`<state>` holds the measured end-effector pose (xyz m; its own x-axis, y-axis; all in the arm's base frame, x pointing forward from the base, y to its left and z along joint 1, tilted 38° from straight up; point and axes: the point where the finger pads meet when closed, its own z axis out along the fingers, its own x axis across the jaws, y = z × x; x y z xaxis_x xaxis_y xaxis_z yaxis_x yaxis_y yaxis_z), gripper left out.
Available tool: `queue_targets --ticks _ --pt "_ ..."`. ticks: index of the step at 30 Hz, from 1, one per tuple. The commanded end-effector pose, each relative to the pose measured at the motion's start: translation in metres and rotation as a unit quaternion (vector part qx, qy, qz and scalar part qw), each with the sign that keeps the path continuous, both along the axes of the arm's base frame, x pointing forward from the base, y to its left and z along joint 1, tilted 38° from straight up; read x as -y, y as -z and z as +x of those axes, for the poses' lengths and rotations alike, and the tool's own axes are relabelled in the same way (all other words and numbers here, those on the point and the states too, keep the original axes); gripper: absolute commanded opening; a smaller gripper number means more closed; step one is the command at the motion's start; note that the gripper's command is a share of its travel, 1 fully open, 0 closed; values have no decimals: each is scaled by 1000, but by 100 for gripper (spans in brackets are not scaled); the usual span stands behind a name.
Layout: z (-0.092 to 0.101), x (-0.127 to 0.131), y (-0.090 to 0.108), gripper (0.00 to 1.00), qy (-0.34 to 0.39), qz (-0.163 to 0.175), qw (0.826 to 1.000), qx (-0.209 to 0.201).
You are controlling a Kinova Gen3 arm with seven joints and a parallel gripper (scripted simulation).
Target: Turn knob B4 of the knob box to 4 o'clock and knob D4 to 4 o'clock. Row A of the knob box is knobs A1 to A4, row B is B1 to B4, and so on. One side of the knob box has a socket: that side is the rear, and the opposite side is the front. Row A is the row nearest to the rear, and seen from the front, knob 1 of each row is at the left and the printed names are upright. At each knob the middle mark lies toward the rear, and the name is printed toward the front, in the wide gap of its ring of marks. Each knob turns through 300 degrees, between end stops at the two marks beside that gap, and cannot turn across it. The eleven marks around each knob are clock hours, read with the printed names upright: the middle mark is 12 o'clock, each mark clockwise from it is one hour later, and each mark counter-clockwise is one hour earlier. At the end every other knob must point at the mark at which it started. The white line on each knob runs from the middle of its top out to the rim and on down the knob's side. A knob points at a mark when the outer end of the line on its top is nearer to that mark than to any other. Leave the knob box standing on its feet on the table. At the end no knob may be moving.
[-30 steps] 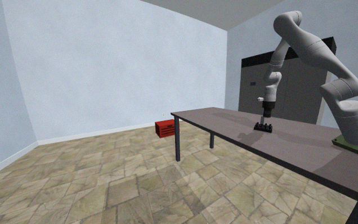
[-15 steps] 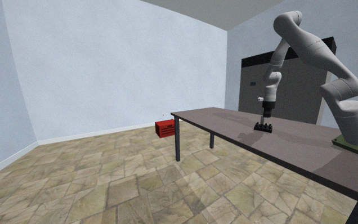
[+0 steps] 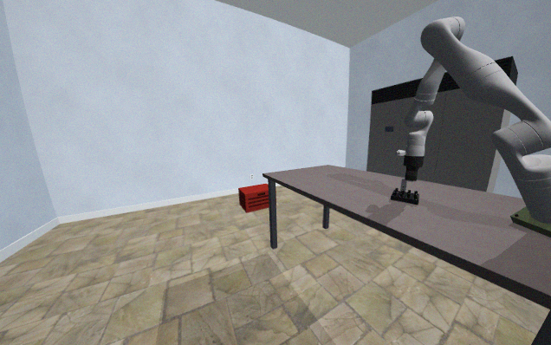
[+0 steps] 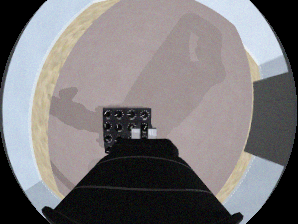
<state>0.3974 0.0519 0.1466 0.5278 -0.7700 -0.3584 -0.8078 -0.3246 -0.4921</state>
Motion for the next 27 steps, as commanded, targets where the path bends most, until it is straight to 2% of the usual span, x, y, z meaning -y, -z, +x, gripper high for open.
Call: queue_targets --ticks 1,27 --pt "0 0 0 30 0 0 1000 0" --pt "0 0 0 30 28 9 999 -18"
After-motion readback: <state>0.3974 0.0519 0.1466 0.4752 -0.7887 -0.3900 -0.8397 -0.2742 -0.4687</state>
